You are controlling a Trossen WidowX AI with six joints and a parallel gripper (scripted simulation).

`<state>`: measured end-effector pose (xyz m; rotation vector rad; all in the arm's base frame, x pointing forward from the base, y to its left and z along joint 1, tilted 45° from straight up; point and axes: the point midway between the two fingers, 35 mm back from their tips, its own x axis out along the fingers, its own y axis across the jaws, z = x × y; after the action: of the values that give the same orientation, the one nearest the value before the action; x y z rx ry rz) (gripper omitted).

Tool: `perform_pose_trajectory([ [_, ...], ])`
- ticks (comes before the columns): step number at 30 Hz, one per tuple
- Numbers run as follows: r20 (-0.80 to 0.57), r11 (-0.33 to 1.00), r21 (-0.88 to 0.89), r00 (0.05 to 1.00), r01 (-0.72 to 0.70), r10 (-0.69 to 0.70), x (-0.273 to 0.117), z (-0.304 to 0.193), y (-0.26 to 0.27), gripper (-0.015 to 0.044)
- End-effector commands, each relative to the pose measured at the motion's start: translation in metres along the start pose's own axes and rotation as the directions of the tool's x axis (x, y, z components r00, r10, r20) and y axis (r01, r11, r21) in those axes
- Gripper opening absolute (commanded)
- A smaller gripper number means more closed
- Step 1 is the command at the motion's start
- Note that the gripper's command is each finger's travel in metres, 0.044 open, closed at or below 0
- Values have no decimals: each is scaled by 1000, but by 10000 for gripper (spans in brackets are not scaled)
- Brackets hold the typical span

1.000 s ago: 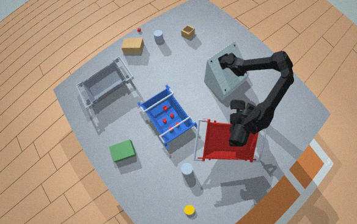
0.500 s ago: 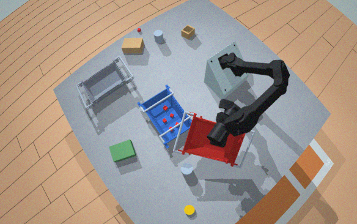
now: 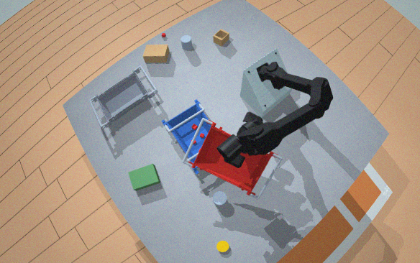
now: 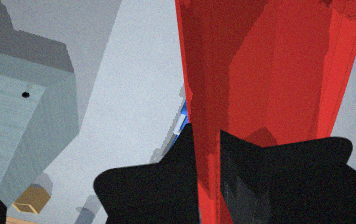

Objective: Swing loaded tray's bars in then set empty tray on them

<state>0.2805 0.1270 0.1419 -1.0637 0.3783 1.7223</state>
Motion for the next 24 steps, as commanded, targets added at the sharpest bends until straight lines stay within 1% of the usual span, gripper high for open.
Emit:
perform_pose_trajectory([
  [1, 5, 998, 53, 1000, 18, -19, -4, -20, -4, 0],
  [24, 65, 936, 351, 997, 25, -51, -3, -122, 11, 0],
])
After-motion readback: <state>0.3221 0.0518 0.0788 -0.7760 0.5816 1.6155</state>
